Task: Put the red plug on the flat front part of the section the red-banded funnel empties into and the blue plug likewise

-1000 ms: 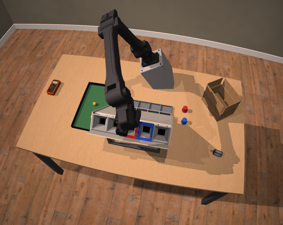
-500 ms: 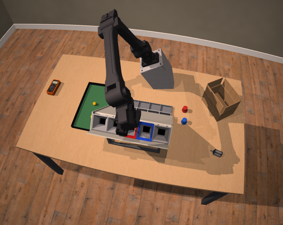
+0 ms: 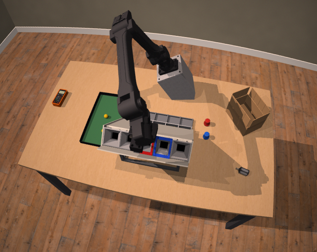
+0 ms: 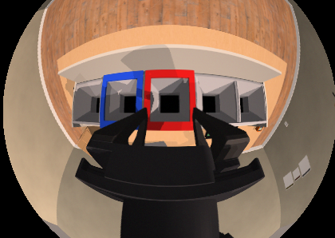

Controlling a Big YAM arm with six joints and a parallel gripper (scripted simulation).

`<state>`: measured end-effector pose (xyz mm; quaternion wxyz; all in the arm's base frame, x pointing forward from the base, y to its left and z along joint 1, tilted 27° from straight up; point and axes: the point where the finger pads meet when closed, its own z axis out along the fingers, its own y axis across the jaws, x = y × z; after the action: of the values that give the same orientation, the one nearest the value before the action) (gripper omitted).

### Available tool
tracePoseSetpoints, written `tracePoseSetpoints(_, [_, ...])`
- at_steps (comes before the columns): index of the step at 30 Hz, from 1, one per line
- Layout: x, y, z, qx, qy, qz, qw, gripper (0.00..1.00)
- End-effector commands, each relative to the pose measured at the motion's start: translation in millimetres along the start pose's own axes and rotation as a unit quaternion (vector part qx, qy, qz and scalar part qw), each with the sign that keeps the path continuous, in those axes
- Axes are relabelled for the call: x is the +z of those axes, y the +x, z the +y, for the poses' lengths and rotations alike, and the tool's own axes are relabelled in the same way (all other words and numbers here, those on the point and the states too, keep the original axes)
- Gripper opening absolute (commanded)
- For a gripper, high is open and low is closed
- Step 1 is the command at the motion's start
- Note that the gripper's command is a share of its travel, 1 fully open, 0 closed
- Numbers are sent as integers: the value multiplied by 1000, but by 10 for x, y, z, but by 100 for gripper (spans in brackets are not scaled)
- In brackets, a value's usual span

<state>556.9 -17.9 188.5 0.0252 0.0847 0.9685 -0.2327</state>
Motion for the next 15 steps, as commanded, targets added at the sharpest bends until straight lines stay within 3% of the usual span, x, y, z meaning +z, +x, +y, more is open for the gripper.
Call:
tracePoseSetpoints(1, [-334, -141, -75, 8, -8, -31, 999, 56])
tracePoseSetpoints(8, [-581, -113, -38, 12, -11, -37, 999, 56])
tracePoseSetpoints(15, [-634, -115, -68, 15, -10, -33, 999, 56])
